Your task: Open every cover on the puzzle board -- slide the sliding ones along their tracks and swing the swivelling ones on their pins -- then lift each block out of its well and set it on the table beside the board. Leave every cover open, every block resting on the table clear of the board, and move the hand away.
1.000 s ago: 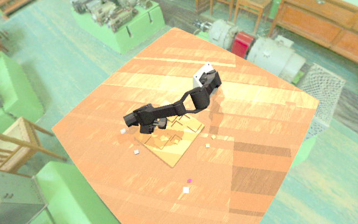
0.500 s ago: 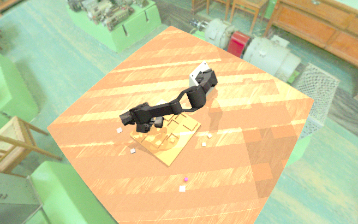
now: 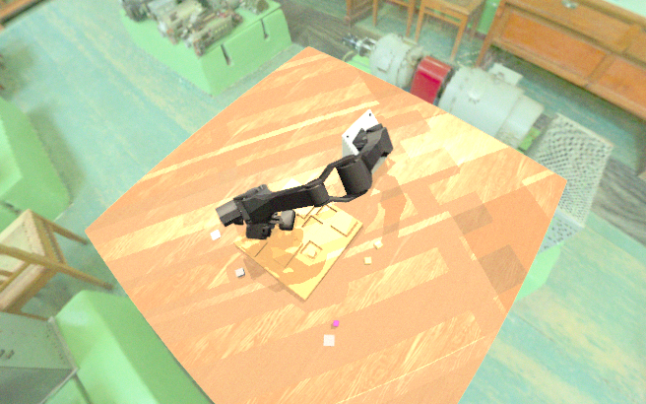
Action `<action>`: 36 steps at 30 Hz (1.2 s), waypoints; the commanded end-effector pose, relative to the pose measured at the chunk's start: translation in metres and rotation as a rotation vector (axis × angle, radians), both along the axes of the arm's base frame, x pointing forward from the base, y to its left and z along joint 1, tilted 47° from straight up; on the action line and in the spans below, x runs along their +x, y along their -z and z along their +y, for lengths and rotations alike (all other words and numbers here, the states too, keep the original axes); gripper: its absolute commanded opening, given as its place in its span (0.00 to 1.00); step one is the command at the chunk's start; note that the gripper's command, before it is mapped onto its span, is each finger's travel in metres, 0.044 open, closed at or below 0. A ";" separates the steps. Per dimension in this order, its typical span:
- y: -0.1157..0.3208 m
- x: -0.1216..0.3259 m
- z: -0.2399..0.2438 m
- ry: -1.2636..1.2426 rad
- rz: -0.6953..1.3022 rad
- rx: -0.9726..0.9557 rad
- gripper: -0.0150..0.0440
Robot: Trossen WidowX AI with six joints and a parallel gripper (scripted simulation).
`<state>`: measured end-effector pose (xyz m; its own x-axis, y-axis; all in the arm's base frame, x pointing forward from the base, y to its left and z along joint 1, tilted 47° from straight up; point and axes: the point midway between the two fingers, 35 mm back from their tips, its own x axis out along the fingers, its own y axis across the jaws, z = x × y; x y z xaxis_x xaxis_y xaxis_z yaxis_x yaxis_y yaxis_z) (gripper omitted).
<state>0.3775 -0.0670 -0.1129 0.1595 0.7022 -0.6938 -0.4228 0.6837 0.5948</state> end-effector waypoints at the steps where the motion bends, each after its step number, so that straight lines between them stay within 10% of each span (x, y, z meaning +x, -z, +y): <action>1: -0.001 0.000 -0.001 0.000 0.001 0.000 0.25; 15: -0.007 0.000 -0.007 -0.637 -0.642 -0.143 0.25; 16: -0.004 -0.001 -0.005 -0.360 -0.362 -0.077 0.30; 21: -0.008 -0.001 -0.009 -0.440 -0.443 -0.097 0.50; 36: -0.023 -0.003 -0.026 -0.717 -0.723 -0.162 0.50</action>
